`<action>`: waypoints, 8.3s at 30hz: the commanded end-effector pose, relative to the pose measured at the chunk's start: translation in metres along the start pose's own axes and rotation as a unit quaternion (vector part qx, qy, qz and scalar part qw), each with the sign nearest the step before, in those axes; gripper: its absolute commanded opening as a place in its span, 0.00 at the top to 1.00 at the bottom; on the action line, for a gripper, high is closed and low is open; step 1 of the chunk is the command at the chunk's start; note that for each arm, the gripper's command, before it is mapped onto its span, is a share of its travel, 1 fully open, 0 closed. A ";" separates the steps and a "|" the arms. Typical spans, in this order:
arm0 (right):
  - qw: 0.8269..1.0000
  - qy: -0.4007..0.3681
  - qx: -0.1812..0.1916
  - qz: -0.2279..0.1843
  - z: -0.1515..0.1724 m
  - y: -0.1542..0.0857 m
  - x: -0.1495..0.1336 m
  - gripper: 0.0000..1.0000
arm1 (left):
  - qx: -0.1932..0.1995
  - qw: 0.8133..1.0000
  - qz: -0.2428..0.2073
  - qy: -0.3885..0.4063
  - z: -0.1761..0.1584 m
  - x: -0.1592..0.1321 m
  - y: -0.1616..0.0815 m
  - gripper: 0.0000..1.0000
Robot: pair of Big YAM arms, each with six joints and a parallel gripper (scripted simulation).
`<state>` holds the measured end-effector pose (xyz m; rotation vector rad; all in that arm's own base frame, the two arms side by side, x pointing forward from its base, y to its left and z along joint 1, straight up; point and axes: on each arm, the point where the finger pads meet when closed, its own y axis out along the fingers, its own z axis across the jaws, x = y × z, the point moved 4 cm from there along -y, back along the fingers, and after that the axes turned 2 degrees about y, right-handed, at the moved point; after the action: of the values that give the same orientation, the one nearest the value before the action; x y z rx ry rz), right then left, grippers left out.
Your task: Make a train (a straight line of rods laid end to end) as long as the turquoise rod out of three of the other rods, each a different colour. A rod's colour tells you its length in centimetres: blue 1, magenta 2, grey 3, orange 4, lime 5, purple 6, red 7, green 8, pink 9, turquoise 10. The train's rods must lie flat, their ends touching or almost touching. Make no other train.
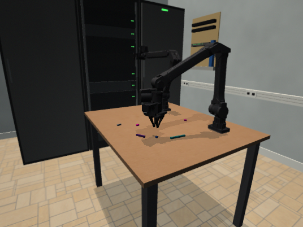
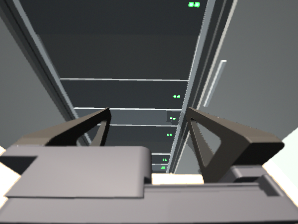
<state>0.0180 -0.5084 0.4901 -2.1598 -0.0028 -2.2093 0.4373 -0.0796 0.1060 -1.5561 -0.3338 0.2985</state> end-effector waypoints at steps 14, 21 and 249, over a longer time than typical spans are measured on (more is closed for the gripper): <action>1.000 0.006 -0.009 -0.018 -0.008 -0.004 0.010 0.00 | 0.007 1.000 0.011 0.000 0.005 0.001 0.037 0.77; 1.000 0.006 -0.009 -0.018 -0.008 -0.004 0.010 0.00 | 0.007 1.000 0.011 0.001 0.005 0.000 0.043 0.77; 1.000 0.006 -0.009 -0.018 -0.008 -0.004 0.010 0.00 | -0.001 1.000 0.000 0.000 -0.008 0.003 0.040 0.77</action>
<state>0.0180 -0.5084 0.4901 -2.1598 -0.0028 -2.2093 0.4293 -0.0788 0.0616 -1.5485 -0.3179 0.3133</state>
